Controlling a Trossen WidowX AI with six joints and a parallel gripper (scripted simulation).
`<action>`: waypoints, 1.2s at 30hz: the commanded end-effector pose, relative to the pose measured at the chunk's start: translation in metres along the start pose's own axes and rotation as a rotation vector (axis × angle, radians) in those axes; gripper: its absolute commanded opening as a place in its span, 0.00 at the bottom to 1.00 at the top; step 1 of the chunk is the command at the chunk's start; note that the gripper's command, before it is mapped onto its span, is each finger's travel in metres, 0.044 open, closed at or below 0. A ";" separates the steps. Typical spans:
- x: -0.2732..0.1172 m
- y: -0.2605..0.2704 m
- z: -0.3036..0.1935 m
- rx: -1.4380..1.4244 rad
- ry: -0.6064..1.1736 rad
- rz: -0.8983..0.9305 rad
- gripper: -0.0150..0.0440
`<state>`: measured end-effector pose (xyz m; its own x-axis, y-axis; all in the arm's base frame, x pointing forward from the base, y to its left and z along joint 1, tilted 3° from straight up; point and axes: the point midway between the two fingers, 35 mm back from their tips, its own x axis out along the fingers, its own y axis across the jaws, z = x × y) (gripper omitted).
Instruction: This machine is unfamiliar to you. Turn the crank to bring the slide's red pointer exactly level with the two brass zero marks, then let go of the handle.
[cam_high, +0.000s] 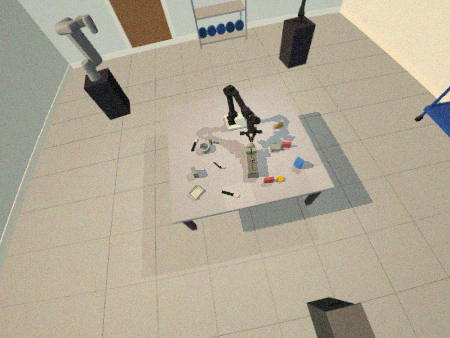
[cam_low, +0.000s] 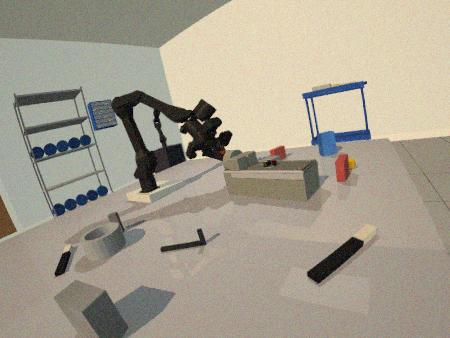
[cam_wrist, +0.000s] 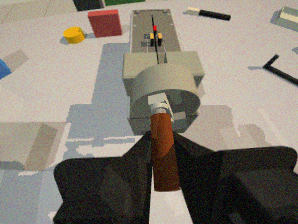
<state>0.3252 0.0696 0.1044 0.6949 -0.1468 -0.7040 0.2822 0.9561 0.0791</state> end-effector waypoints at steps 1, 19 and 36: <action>-0.001 -0.003 0.001 0.000 -0.005 -0.008 0.25; -0.001 -0.003 0.000 0.000 -0.005 -0.008 0.25; -0.001 -0.003 0.000 0.000 -0.005 -0.008 0.25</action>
<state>0.3247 0.0681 0.1045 0.6950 -0.1490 -0.7034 0.2851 0.9552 0.0794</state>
